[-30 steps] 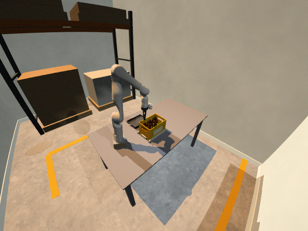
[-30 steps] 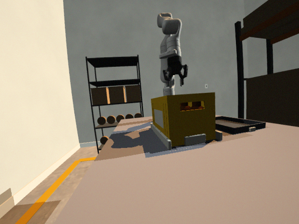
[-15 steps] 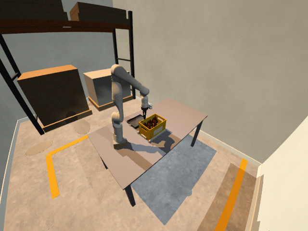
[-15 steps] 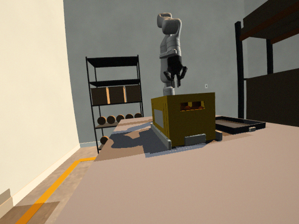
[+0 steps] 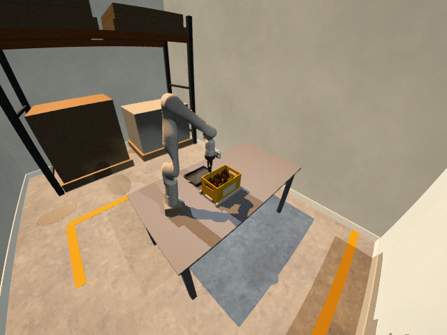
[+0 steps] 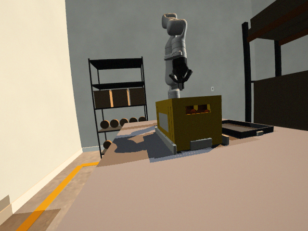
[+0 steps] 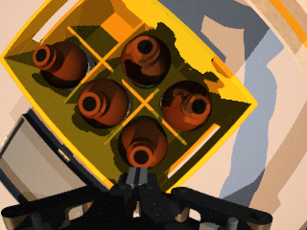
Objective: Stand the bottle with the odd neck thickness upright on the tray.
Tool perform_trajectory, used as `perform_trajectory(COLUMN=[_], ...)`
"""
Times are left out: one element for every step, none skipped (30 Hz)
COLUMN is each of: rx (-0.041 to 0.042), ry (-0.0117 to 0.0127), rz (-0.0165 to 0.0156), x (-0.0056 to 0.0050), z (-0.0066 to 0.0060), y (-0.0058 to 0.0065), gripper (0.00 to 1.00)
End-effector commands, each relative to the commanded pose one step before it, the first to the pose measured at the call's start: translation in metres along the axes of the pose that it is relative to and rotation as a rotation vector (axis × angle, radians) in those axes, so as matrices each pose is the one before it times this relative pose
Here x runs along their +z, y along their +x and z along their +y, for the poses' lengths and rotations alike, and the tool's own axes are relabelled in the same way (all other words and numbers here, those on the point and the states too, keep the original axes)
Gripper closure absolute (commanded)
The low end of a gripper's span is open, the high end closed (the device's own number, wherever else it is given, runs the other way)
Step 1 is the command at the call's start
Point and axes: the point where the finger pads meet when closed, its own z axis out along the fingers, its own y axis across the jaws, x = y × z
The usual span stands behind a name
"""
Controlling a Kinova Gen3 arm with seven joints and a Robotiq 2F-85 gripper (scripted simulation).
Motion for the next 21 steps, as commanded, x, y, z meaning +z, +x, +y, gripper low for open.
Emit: perform_trajectory(rx=[0.00002, 0.0, 0.0, 0.0, 0.0, 0.0, 0.00002, 0.00006, 0.0001, 0.00014, 0.00017, 0.00018, 0.00018, 0.00016, 0.0, 0.0, 0.00012, 0.00006, 0.0, -0.00006, -0.00011], ry=[0.00075, 0.0, 0.0, 0.0, 0.0, -0.00001, -0.00003, -0.00008, -0.00014, -0.0002, -0.00024, -0.00026, -0.00026, -0.00023, 0.0, 0.0, -0.00017, -0.00009, 0.0, 0.00009, 0.00016], rz=[0.0006, 0.0, 0.0, 0.0, 0.0, 0.0, -0.00001, -0.00001, -0.00002, -0.00004, -0.00005, -0.00006, -0.00007, -0.00007, 0.0, 0.0, -0.00006, -0.00005, -0.00002, 0.00001, 0.00005], x=[-0.00024, 0.0, 0.0, 0.0, 0.0, 0.0, -0.00001, -0.00004, -0.00006, -0.00009, -0.00011, -0.00012, -0.00013, -0.00013, 0.0, 0.0, -0.00011, -0.00009, -0.00007, -0.00004, -0.00002], z=[-0.00019, 0.0, 0.0, 0.0, 0.0, 0.00004, 0.00027, 0.00068, 0.0012, 0.00179, 0.00242, 0.00305, 0.00364, 0.00418, 0.0, 0.0, 0.00462, 0.00495, 0.00514, 0.00518, 0.00506], y=[0.00024, 0.0, 0.0, 0.0, 0.0, 0.00005, 0.00029, 0.00073, 0.00128, 0.0019, 0.00252, 0.00311, 0.00363, 0.00404, 0.0, 0.0, 0.00432, 0.00447, 0.00448, 0.00435, 0.0041], gripper=[1.0, 1.0, 1.0, 1.0, 1.0, 1.0, 1.0, 1.0, 1.0, 1.0, 1.0, 1.0, 1.0, 1.0, 1.0, 1.0, 1.0, 1.0, 1.0, 1.0, 1.0])
